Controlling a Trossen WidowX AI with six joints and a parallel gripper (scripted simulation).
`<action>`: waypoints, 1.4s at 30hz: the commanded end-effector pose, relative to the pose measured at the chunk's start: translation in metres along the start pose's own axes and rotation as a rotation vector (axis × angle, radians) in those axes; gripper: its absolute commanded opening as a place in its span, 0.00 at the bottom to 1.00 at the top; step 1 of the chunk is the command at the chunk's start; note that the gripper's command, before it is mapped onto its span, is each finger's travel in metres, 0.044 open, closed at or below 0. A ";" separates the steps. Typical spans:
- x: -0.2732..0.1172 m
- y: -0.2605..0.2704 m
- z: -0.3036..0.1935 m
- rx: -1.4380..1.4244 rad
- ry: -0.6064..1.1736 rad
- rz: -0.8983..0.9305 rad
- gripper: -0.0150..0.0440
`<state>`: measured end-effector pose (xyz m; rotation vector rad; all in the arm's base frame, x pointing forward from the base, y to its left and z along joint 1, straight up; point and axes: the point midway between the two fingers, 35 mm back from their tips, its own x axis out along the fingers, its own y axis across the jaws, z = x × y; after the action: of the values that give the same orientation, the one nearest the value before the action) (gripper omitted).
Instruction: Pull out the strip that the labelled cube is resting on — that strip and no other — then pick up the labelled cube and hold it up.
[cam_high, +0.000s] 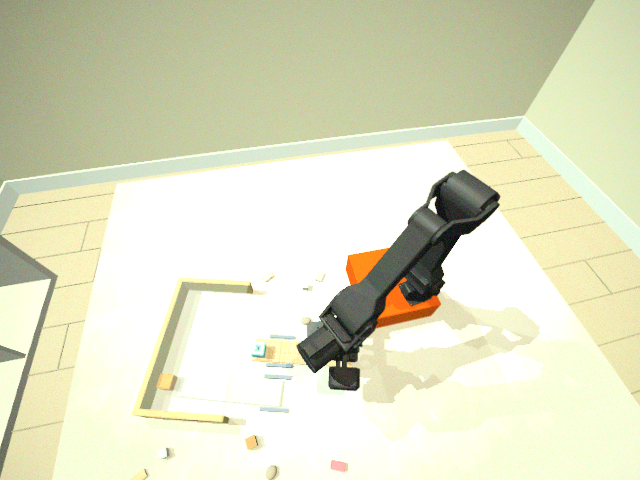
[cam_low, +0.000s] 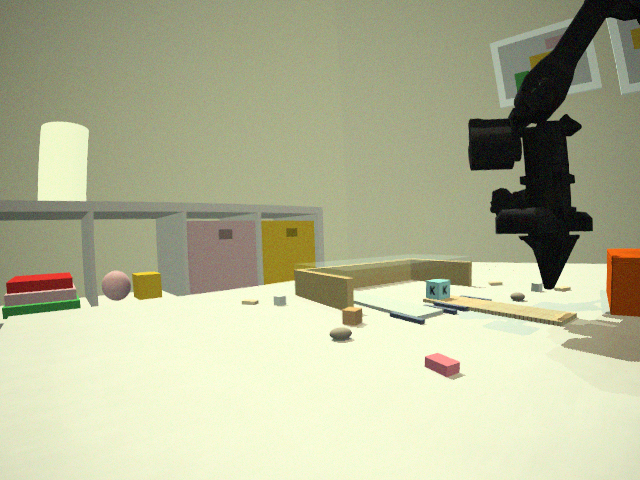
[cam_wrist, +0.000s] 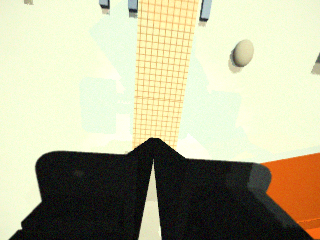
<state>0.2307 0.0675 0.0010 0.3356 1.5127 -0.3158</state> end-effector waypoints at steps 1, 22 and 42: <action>-0.007 0.000 0.001 0.001 0.009 -0.003 0.30; -0.011 -0.003 0.077 0.005 0.001 -0.004 1.00; -0.020 -0.002 0.140 0.005 -0.005 -0.004 1.00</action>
<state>0.3457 0.0126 0.0219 0.3364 1.5104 -0.3304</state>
